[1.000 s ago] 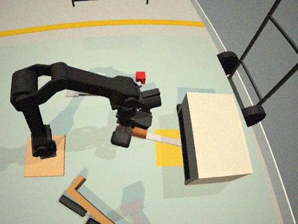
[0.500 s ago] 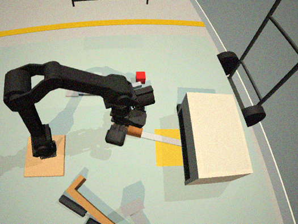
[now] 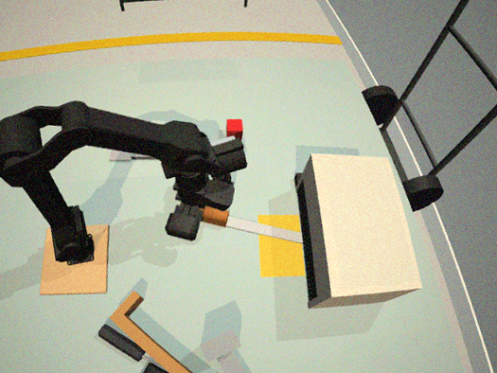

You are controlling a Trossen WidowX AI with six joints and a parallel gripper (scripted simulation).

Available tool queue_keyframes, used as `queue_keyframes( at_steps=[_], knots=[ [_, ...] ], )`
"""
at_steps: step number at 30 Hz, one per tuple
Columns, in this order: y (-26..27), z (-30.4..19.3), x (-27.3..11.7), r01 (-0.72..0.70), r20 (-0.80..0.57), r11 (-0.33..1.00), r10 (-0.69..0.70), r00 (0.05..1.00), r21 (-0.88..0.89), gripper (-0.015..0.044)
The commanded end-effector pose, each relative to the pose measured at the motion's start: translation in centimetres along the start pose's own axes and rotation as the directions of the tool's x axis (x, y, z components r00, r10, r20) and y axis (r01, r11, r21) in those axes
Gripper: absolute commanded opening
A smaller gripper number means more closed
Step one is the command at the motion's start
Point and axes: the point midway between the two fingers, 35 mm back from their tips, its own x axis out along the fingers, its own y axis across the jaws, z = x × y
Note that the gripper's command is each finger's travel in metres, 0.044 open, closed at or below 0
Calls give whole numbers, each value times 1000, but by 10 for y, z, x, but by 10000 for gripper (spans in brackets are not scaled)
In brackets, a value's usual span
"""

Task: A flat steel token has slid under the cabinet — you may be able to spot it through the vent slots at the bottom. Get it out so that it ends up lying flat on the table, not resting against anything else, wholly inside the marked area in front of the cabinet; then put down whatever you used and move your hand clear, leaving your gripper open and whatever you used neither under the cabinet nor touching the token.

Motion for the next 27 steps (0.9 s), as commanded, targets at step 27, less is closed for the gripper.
queue_keyframes(
  at_steps=[27],
  knots=[
    [1,-41,1,1,-3,1000,-1,1000,1,0]
  ],
)
